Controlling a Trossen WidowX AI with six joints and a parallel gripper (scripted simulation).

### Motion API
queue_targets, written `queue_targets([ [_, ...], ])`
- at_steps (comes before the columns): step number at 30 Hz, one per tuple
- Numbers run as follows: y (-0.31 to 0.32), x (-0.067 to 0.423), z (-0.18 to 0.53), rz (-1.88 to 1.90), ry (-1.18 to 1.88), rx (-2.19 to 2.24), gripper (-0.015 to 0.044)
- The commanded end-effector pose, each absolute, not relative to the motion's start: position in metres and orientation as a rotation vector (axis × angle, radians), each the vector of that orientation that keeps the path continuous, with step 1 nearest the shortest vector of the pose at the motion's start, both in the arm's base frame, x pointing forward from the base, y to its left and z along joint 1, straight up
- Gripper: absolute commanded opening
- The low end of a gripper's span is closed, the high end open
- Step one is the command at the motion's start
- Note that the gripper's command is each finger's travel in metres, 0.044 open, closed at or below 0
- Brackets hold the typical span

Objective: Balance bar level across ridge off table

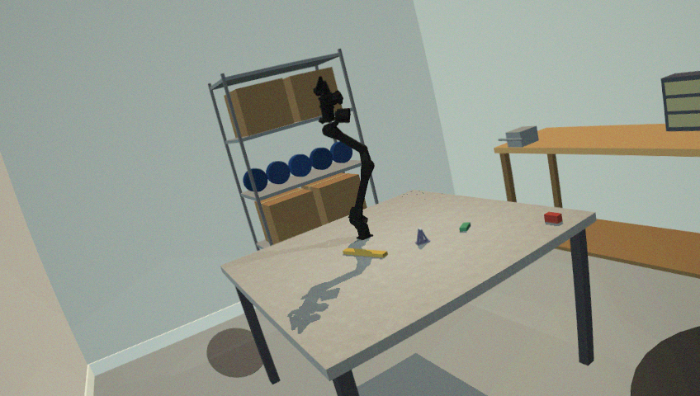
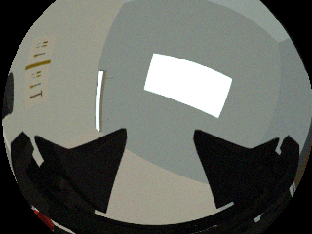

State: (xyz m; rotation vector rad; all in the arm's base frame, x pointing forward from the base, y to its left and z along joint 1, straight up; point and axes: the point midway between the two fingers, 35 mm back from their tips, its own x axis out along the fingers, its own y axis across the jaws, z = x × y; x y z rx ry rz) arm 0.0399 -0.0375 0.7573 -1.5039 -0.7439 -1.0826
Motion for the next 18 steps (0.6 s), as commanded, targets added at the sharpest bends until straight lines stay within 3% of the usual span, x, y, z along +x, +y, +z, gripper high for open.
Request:
queue_targets([
  [1, -0.054, 0.026, 0.757, -1.126, -0.759, -1.445, 0.0315],
  [18, -0.126, 0.002, 0.741, -1.140, -0.817, -1.052, 0.0315],
])
